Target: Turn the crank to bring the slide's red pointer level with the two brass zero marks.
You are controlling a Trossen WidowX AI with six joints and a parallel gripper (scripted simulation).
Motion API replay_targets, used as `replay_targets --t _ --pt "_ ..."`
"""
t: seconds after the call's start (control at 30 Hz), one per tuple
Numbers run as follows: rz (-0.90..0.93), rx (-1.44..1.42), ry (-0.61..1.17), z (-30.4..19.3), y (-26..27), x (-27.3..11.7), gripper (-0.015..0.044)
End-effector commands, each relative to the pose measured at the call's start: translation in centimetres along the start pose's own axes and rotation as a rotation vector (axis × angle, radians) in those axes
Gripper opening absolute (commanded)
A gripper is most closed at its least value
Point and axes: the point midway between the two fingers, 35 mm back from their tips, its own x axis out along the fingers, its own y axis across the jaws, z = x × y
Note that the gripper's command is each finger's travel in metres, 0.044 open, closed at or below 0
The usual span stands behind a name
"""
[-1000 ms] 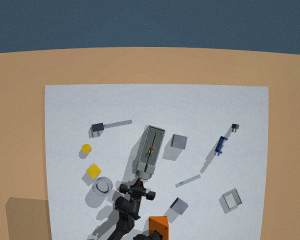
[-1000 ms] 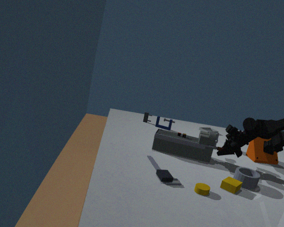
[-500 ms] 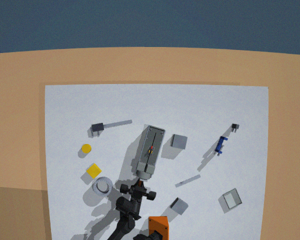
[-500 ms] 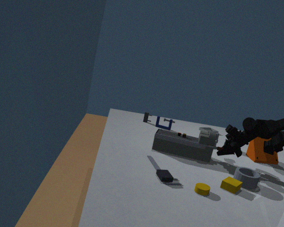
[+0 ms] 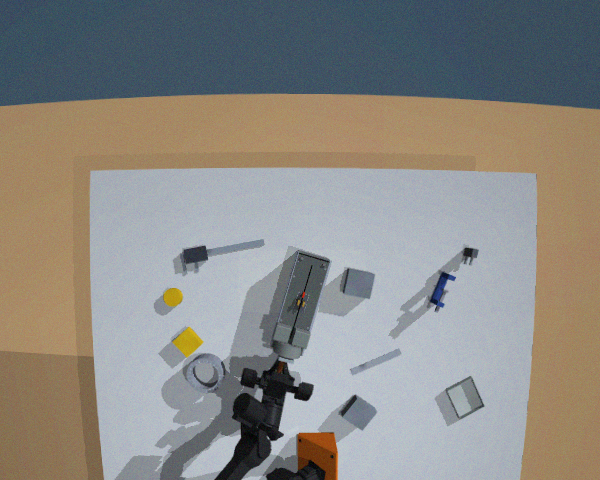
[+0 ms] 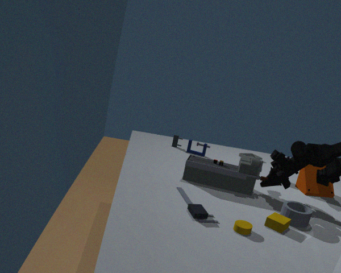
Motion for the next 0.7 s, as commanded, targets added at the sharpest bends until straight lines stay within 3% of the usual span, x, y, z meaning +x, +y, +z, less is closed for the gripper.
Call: replay_targets --t 0.0,0.67 --pt "-0.026 0.011 -0.002 -0.09 -0.91 0.05 0.0" --pt "-0.026 0.011 -0.002 -0.03 -1.22 -0.02 0.0"
